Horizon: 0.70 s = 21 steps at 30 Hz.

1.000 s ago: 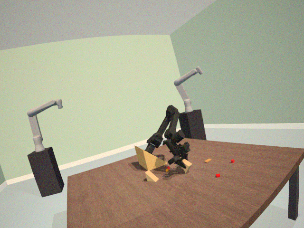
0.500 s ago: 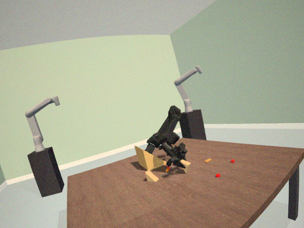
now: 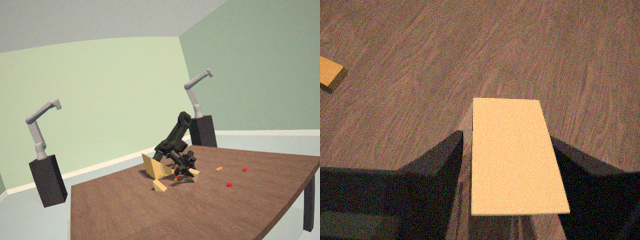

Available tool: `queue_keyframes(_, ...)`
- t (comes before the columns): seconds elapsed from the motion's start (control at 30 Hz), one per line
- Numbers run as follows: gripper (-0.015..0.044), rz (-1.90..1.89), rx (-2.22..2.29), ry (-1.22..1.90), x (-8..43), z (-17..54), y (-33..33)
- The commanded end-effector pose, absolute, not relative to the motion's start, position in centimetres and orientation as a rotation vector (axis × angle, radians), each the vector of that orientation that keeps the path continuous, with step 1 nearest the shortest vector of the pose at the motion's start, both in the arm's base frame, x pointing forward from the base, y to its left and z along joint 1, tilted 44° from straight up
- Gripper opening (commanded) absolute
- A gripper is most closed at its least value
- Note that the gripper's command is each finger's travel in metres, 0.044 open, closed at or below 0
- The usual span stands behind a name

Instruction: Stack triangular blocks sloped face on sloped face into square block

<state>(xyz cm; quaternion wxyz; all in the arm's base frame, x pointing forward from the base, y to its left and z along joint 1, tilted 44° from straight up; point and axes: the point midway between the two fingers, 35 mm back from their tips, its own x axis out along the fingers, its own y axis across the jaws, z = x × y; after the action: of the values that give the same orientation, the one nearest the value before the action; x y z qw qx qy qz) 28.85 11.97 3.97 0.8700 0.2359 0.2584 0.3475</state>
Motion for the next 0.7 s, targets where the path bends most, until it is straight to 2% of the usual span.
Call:
queue_keyframes(0.0,0.0341,0.732,0.488,0.536,28.9,4.1,12.0)
queue_keyframes(0.13,0.0440,0.732,0.488,0.536,28.9,4.1,12.0)
queue_keyframes(0.43,0.0440,0.731,0.488,0.536,29.0,4.2,11.9)
queue_keyframes(0.67,0.0440,0.726,0.475,0.551,30.0,7.6,7.7)
